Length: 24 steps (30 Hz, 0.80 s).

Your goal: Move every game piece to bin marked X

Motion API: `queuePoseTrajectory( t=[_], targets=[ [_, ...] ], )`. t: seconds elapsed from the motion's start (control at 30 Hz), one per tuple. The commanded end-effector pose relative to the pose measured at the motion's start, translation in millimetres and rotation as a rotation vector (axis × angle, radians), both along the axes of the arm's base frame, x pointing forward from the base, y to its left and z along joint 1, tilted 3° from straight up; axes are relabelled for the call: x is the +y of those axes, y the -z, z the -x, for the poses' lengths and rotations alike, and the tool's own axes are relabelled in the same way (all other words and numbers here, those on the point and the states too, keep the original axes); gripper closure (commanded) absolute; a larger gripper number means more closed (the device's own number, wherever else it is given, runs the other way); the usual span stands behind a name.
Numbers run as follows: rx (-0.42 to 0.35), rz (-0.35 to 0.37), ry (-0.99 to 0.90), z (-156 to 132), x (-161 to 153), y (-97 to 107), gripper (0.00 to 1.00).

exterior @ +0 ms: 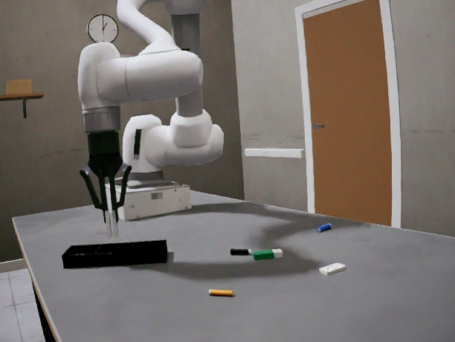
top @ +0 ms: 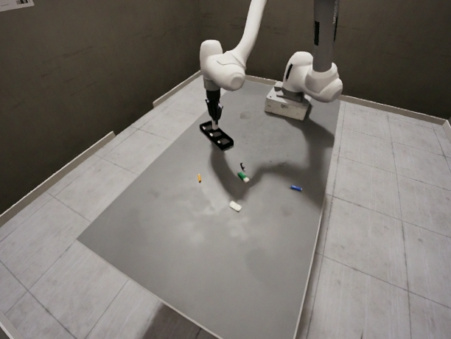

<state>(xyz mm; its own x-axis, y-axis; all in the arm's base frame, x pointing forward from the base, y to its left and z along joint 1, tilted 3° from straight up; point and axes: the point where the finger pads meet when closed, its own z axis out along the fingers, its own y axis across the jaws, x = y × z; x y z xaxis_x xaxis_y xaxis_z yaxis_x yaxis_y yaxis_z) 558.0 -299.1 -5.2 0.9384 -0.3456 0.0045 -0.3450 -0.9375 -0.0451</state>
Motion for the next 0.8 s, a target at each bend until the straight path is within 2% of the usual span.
queuePoseTrajectory(
  t=[0.0, 0.6, 0.77],
  targets=[
    [-0.001, 0.001, 0.001, -1, 0, 2, 0.85],
    [-0.001, 0.001, 0.001, -2, 2, 45, 0.85],
    [-0.001, 0.001, 0.001, -2, 2, 45, 0.85]
  ],
)
